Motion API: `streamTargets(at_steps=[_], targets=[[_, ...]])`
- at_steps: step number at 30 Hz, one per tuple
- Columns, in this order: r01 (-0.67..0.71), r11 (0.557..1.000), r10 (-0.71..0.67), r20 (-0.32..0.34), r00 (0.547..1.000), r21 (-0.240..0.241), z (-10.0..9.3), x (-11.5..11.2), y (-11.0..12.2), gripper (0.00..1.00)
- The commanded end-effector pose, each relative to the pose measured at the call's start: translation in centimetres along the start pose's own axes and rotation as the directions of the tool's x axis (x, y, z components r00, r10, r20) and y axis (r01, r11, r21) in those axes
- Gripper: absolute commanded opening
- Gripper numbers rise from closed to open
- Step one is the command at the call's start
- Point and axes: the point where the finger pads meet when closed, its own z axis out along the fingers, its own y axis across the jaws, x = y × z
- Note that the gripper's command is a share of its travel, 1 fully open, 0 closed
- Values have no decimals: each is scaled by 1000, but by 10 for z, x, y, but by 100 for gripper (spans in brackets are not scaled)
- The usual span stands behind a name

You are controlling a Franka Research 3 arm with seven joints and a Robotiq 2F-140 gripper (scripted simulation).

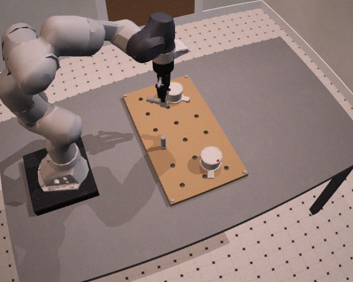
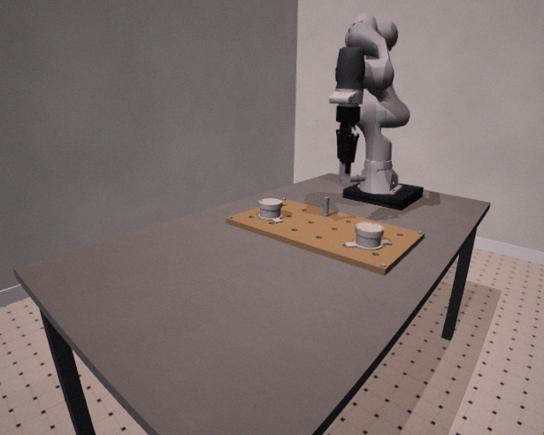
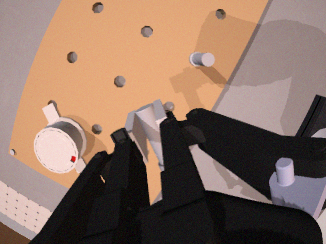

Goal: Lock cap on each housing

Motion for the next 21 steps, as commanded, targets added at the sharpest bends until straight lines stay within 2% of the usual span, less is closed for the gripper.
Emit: streamTargets(at_steps=[1,9,21], targets=[[-153,988,153,-8,988,6,-1,1,-2,10],[-309,951,309,-7,951,7,-1,1,-2,10],[-339,941,340,-6,941,8,-1,1,-2,10]])
